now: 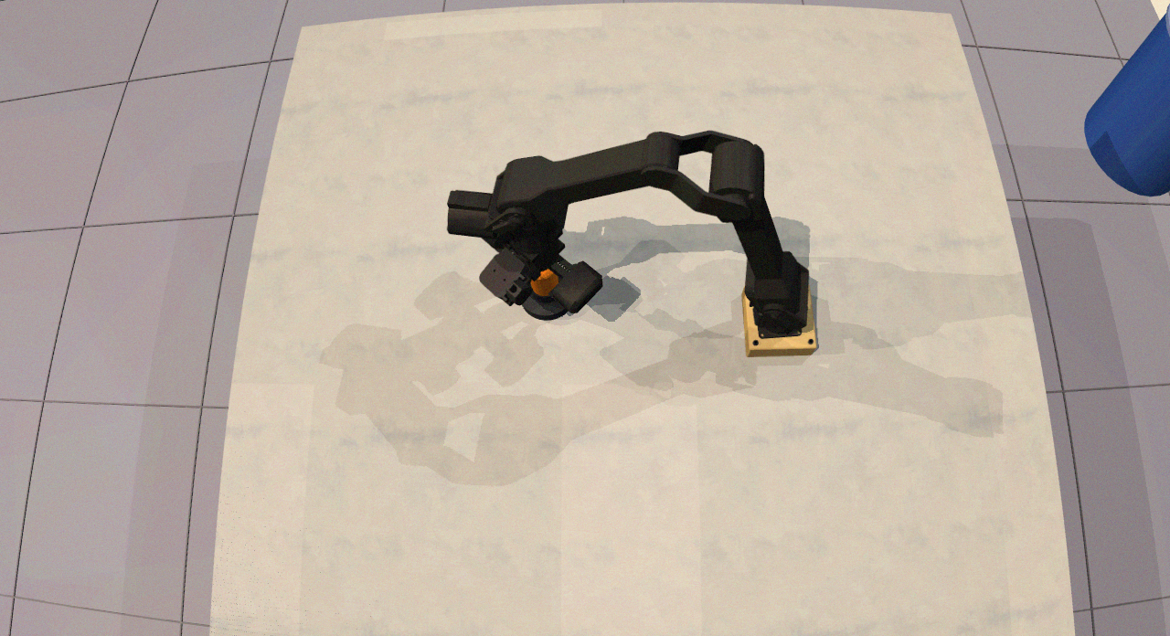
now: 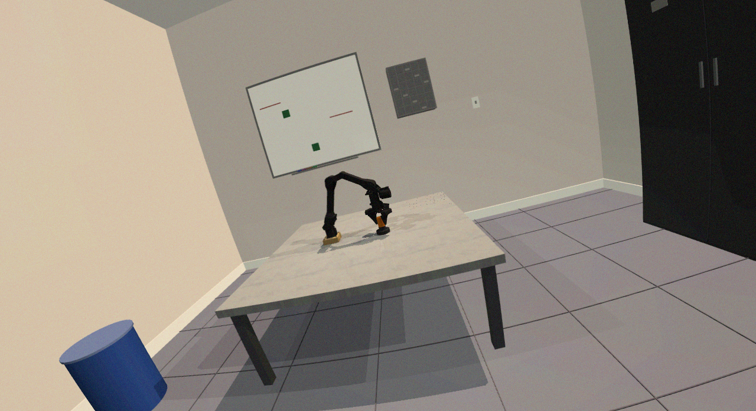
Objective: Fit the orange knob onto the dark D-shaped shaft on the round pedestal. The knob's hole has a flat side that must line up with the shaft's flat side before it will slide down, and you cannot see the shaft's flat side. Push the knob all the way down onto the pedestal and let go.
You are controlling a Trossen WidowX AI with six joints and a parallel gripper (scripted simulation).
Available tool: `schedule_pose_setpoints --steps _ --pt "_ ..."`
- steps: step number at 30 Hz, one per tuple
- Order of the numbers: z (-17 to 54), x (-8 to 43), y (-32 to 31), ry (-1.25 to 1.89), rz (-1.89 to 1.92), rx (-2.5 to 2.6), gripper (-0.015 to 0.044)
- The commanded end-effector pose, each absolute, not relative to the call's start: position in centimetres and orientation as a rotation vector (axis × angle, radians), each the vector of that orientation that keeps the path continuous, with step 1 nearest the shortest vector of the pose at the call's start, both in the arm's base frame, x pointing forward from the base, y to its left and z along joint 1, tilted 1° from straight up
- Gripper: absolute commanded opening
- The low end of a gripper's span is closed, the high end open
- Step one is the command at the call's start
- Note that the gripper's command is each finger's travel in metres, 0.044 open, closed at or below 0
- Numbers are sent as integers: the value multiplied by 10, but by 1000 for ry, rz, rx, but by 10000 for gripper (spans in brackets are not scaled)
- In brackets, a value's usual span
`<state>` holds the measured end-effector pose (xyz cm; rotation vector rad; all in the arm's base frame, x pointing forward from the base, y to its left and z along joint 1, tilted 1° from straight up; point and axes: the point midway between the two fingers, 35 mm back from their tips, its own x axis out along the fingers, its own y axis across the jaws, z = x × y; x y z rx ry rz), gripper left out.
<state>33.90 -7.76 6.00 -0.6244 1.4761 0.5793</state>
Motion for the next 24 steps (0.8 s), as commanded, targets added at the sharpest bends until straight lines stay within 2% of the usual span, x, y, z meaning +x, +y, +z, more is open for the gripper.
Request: schedule_pose_setpoints --steps 1,9,17,24 --pt "60 339 -78 1476 581 -626 440" --pt "62 339 -78 1476 580 -626 440" --pt "153 338 -75 1476 579 -625 440" --pt "155 341 -76 1476 579 -625 440"
